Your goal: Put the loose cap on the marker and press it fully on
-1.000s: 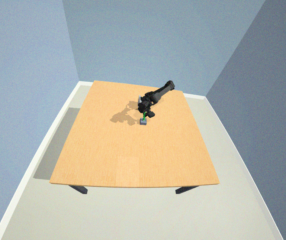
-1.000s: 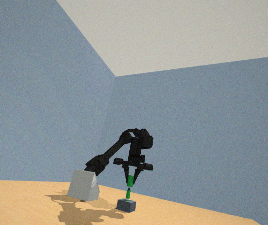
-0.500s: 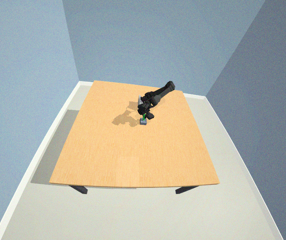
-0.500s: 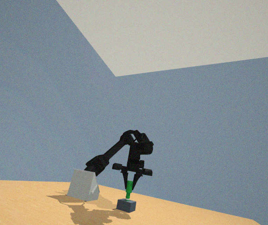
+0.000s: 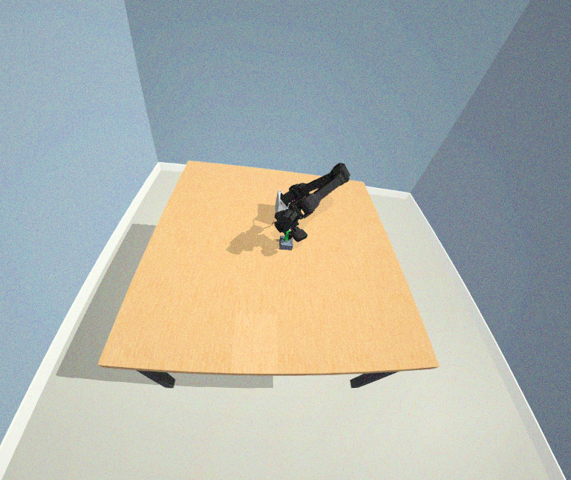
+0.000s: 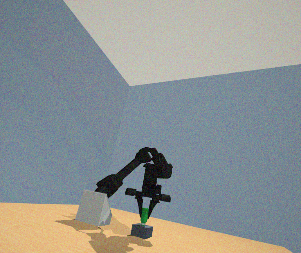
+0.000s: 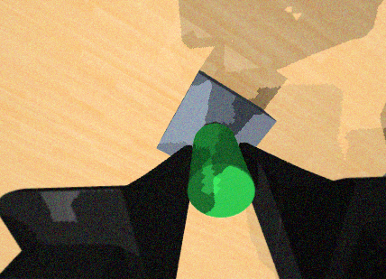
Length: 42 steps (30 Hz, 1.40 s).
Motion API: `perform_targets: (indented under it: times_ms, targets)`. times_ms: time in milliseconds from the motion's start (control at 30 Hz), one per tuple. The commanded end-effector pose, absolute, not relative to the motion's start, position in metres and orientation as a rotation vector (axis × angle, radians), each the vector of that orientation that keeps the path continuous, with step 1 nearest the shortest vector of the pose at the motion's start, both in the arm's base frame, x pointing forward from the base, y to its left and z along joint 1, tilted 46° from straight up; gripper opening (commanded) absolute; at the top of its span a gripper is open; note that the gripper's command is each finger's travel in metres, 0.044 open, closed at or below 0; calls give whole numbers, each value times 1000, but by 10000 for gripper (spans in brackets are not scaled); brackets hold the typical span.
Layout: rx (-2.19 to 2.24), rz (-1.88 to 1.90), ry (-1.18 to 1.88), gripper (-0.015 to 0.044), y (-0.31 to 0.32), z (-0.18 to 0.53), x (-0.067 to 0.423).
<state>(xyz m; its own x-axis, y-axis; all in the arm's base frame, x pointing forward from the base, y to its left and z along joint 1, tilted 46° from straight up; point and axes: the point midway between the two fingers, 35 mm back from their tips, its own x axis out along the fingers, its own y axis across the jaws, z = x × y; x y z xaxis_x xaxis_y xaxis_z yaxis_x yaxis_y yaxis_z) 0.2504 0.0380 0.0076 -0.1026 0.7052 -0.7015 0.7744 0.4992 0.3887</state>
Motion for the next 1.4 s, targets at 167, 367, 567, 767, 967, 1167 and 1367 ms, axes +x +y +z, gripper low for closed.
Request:
perform_targets:
  times_ms: [167,367,567,767,967,1167,1367]
  targets:
    - [1236,-96,1837,26,39,7,250]
    - [1236,-96,1837,184,39,7,250]
    - [1236,-96,1837,341,39,7,250]
    - [1236,-97,1837,440,37,9,250]
    - [1235,-99,1837,440,-13,57,257]
    - [1191,-40,1827,387,-15,59,257]
    - [786,452,1677,230,-11,54,254]
